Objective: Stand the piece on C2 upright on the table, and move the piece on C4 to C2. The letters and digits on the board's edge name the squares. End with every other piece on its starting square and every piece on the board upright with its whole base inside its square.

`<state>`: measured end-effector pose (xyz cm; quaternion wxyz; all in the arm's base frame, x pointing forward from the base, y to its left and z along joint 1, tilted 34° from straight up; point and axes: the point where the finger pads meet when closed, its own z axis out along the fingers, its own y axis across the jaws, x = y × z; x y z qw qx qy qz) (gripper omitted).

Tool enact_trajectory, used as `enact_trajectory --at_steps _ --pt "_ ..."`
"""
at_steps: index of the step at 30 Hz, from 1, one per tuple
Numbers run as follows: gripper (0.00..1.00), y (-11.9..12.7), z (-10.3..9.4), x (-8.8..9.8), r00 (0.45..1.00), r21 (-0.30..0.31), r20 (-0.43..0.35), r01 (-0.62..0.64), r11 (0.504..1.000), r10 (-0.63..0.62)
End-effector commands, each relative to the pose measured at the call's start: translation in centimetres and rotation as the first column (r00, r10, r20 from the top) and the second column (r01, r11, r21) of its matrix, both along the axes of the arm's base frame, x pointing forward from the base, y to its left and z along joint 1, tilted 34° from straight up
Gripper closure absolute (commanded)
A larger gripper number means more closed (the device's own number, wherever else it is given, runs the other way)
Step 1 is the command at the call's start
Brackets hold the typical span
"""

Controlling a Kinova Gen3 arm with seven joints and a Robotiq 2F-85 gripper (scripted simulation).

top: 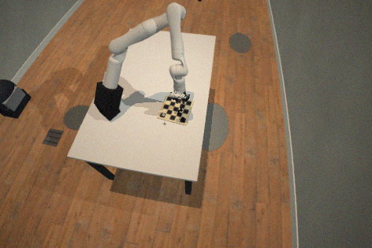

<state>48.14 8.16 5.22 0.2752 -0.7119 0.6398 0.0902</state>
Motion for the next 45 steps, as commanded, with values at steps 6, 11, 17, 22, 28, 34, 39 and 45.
enact_trajectory --at_steps 6,11,17,22,28,34,39,45 --pt "0.63 0.1 -0.2 0.1 1.000 0.000 0.001 0.001 1.000 -0.001" --pt "0.63 0.2 -0.4 0.2 1.000 0.000 0.000 0.001 1.000 -0.001" --pt "0.63 0.6 -0.9 0.4 1.000 0.000 0.000 0.001 1.000 -0.001" --pt "0.63 0.9 -1.5 0.6 1.000 0.000 0.000 0.001 1.000 -0.001" --pt "0.63 1.2 -2.0 0.7 1.000 0.000 0.000 0.001 1.000 -0.001" --pt "0.63 1.7 -2.8 1.0 1.000 0.000 0.000 0.001 1.000 -0.001" --pt "0.63 2.1 -3.3 1.2 1.000 0.000 0.000 0.001 1.000 -0.001" --pt "0.63 2.3 -3.6 1.3 1.000 0.000 0.000 0.001 1.000 -0.001"
